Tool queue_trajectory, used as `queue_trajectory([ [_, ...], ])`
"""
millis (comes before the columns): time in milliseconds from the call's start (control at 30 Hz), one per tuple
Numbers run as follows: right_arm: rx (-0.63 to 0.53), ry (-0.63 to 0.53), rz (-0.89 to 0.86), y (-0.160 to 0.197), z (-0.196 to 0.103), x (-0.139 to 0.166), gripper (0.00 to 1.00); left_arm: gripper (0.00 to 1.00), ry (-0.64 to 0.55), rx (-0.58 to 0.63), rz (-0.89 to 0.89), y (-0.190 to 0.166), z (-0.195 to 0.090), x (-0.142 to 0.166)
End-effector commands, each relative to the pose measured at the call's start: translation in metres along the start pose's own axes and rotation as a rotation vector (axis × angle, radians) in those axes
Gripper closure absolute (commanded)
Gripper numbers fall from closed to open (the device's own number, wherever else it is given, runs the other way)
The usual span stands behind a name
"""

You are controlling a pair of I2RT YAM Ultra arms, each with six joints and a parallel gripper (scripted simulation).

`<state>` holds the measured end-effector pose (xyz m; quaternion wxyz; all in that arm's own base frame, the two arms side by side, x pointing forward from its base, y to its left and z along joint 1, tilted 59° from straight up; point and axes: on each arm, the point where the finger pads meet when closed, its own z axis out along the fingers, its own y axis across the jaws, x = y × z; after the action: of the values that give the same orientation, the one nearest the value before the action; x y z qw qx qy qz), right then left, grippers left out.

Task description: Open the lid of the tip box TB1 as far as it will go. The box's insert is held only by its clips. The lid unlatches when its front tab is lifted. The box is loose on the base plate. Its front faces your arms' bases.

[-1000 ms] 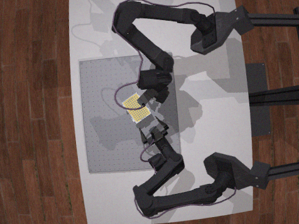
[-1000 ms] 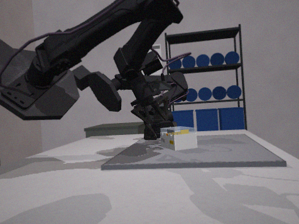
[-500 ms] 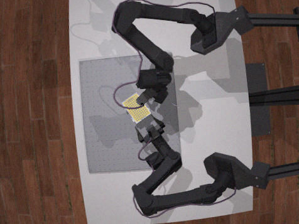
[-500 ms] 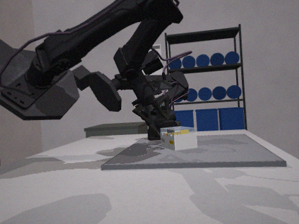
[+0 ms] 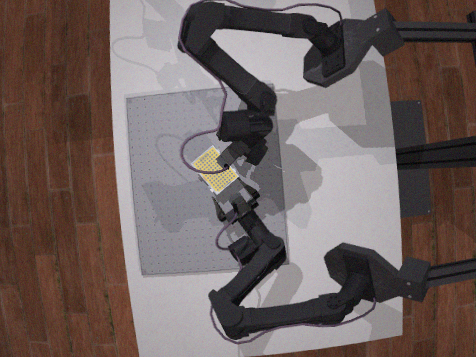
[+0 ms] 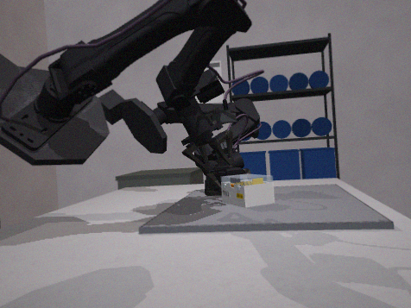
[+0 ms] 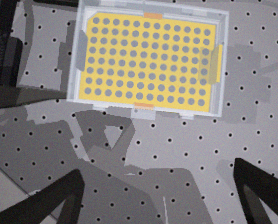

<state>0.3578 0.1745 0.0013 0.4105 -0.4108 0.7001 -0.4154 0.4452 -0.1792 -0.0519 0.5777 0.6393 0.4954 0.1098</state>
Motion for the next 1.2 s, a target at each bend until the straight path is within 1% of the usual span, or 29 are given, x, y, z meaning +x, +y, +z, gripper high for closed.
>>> queue_trajectory([
  [0,-0.008,-0.021,-0.013,0.008,-0.005,-0.004,0.0,0.0,-0.015,0.031,-0.014,-0.011,0.011,-0.007],
  [400,-0.008,-0.021,-0.013,0.008,-0.005,-0.004,0.0,0.0,-0.02,0.033,-0.011,-0.011,0.012,-0.008],
  [433,-0.008,-0.021,-0.013,0.008,-0.005,-0.004,0.0,0.0,-0.034,0.015,-0.004,-0.007,0.012,-0.011],
  [467,-0.015,-0.009,-0.023,0.013,-0.005,0.003,0.0,0.0,-0.042,-0.008,0.006,-0.001,0.012,-0.013],
  [600,-0.036,0.025,-0.019,0.021,-0.015,0.012,0.0,0.0,-0.042,-0.042,0.007,-0.001,0.001,-0.012],
  [667,-0.054,0.043,-0.009,0.03,-0.028,0.018,0.0,0.0,-0.041,-0.056,0.007,-0.002,-0.005,-0.01],
  [700,-0.063,0.049,-0.007,0.035,-0.039,0.021,0.0,0.0,-0.039,-0.061,0.007,-0.003,-0.008,-0.009],
  [767,-0.063,0.049,-0.007,0.035,-0.039,0.021,0.0,0.0,-0.039,-0.061,0.007,-0.003,-0.008,-0.009],
  [833,-0.074,0.037,-0.003,0.044,-0.067,0.024,0.0,0.0,-0.037,-0.062,0.002,-0.008,-0.013,-0.008],
  [900,-0.066,0.031,0.019,0.045,-0.087,0.032,0.0,0.0,-0.034,-0.059,-0.003,-0.013,-0.017,-0.007],
  [1000,-0.057,-0.057,0.081,0.044,-0.116,0.021,0.0,0.0,-0.033,-0.043,-0.01,-0.02,-0.019,-0.008],
  [1167,-0.08,-0.218,0.153,0.05,-0.167,0.007,0.0,0.0,-0.029,-0.038,-0.012,-0.022,-0.02,-0.007],
])
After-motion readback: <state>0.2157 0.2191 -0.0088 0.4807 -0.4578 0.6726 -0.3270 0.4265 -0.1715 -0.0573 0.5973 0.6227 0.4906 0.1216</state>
